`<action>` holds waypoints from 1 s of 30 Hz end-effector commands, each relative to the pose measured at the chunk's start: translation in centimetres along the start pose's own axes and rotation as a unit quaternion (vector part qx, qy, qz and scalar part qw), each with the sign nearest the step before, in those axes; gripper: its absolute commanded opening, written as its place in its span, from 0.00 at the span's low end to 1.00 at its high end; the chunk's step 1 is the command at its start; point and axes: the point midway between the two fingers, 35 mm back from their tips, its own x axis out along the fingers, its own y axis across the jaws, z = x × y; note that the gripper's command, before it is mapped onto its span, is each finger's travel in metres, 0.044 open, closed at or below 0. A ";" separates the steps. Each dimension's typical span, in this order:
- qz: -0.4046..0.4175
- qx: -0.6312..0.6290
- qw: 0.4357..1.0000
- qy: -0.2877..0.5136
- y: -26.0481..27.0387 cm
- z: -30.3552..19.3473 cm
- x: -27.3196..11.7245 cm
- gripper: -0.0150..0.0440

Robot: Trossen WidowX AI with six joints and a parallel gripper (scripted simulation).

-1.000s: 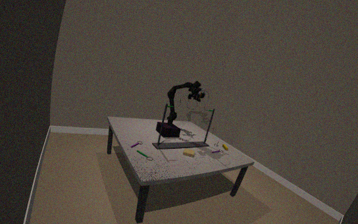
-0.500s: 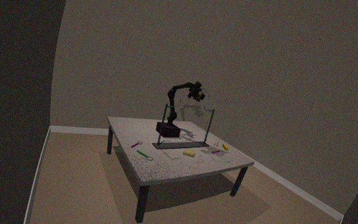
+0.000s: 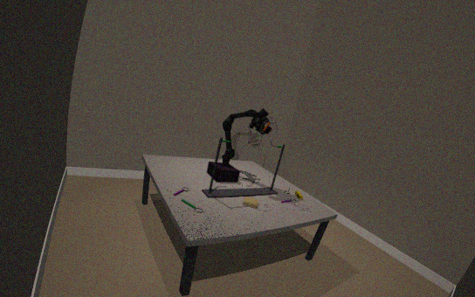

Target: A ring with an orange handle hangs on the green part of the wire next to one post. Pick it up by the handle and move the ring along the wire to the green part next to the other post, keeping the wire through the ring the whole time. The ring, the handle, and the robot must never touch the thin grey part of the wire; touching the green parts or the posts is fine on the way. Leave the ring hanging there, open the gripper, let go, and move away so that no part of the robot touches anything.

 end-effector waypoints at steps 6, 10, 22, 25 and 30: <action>-0.027 -0.051 0.998 -0.006 -0.3 -0.1 0.0 0.00; -0.038 -0.073 0.997 -0.009 -0.4 -0.1 0.1 0.00; -0.074 -0.138 0.988 -0.017 -0.9 0.0 0.1 0.00; -0.082 -0.154 0.984 -0.020 -1.0 0.0 0.1 0.00; -0.097 -0.180 0.979 -0.023 -1.2 0.1 0.1 0.00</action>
